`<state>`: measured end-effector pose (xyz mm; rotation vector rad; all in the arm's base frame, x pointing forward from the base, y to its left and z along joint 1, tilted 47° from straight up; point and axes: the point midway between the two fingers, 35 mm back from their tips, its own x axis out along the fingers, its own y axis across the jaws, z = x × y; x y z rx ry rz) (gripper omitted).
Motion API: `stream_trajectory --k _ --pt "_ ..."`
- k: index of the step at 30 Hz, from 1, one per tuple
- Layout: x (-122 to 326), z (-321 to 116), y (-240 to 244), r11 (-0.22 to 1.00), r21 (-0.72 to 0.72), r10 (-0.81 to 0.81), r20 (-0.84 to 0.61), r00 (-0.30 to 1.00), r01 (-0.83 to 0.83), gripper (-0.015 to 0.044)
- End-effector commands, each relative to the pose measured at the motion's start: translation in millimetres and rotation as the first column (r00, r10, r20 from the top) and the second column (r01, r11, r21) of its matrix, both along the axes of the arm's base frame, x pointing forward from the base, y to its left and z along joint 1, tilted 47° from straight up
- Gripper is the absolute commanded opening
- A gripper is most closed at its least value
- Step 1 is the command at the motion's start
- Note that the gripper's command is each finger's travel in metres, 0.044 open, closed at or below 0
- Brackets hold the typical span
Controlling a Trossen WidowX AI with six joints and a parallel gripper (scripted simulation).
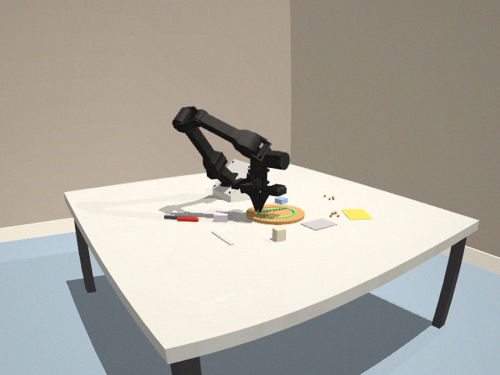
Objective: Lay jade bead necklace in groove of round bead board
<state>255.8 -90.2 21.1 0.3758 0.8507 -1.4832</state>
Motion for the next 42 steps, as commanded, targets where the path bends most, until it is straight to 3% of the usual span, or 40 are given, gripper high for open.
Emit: stream_trajectory --k 1,27,42 --pt "0.0 0.2 0.1 1.000 0.000 0.000 0.000 1.000 0.000 0.0000" --pt "-3.3 1.4 -3.7 1.000 -0.005 0.003 -0.005 1.000 -0.003 0.0000" --pt "-2.1 6.0 1.6 1.000 -0.004 0.003 -0.004 1.000 -0.003 0.0394"
